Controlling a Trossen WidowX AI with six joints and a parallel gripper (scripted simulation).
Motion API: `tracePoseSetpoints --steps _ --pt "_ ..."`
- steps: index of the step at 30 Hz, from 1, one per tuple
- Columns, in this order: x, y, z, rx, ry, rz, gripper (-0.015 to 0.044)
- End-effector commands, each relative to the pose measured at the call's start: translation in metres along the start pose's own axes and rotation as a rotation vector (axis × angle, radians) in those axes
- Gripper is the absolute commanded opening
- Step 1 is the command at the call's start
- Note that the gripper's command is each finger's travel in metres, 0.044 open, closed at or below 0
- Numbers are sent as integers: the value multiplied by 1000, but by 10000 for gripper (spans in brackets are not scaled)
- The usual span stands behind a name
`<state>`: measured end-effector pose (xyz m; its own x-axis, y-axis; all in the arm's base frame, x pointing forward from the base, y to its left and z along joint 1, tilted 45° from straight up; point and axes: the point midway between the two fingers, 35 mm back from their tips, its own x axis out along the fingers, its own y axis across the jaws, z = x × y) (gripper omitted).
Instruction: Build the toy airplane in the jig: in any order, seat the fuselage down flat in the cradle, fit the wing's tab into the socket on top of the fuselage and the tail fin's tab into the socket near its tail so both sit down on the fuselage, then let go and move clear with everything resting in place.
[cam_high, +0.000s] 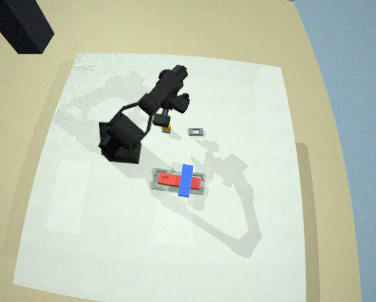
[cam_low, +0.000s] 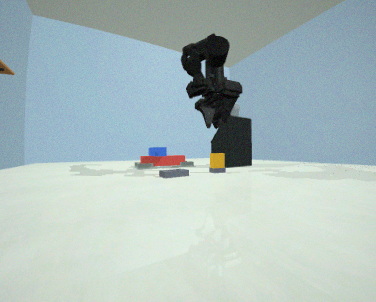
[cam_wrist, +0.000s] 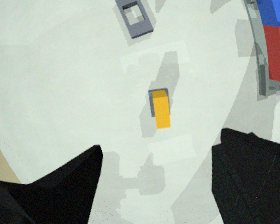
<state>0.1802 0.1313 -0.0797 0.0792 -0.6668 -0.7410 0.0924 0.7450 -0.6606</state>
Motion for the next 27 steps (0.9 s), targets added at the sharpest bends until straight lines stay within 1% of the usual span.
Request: tracePoseSetpoints --steps 1,7,10,17,27 --pt "48 -6 -7 -10 13 -32 440" --pt "52 -6 -7 -9 13 -32 440" --pt "64 -7 -7 -9 12 -33 440" --pt "67 -7 -7 -9 12 -33 440" --pt "83 -7 -6 -9 12 -33 440"
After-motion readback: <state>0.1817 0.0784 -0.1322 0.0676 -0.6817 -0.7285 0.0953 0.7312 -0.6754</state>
